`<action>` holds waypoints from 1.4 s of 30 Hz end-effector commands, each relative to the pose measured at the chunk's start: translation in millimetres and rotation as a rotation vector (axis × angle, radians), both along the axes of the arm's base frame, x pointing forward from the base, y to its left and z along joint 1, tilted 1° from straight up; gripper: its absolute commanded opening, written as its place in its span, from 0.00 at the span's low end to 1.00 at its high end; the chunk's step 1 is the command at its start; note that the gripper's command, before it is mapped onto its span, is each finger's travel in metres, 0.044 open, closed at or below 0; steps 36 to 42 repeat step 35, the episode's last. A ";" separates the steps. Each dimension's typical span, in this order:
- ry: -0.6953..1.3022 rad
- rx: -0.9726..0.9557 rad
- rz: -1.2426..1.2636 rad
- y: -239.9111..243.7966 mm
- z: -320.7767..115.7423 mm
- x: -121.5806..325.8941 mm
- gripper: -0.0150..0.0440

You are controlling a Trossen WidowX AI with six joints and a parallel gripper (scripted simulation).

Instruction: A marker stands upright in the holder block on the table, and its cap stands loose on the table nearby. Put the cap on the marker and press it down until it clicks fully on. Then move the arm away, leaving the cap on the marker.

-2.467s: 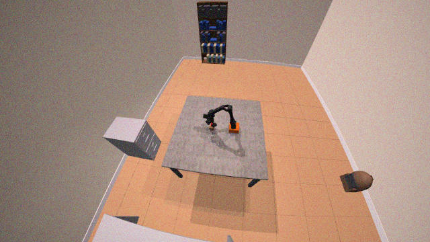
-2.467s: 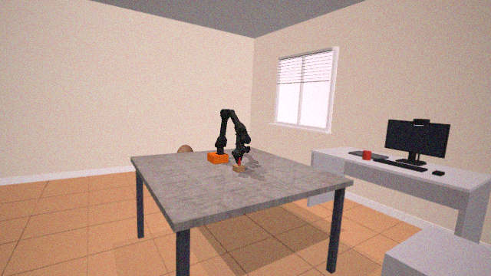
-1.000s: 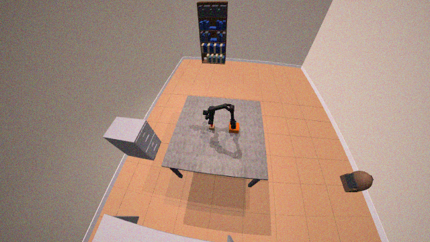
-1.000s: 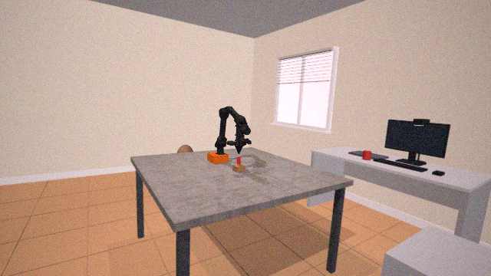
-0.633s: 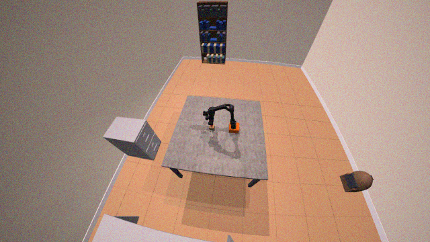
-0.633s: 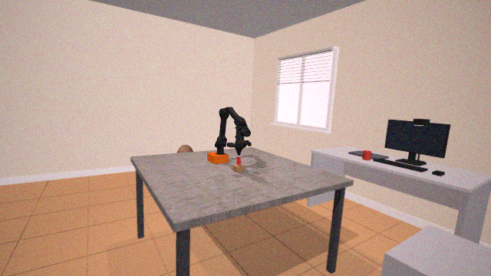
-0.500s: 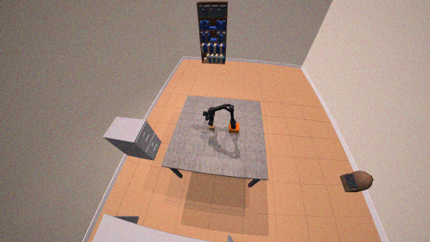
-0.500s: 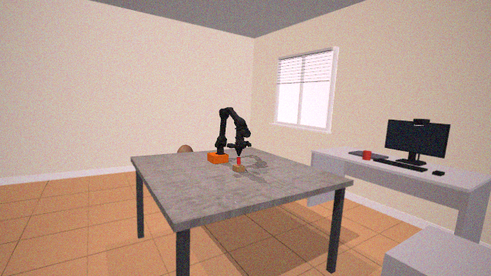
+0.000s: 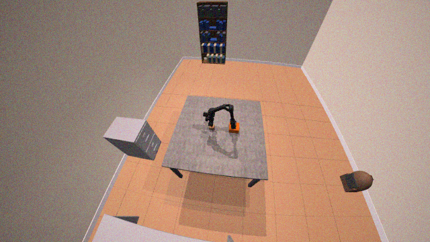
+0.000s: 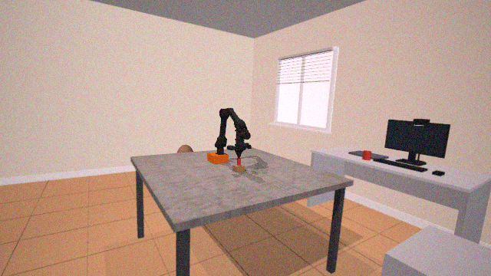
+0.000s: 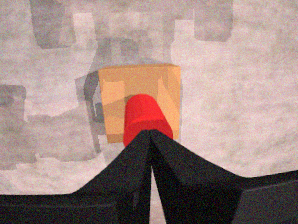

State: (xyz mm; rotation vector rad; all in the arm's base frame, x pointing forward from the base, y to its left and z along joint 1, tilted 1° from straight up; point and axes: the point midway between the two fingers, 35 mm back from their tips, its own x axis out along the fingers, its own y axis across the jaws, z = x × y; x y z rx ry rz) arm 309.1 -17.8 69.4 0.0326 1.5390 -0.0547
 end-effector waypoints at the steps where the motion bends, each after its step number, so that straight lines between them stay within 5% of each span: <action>1: -0.002 0.000 0.000 0.0 0.7 0.2 0.25; 17: -0.001 0.000 0.000 1.3 90.3 -1.6 0.25; 34: -0.001 0.000 0.000 1.3 90.3 -1.6 1.00; 42: -0.001 0.000 0.000 1.3 90.3 -1.6 1.00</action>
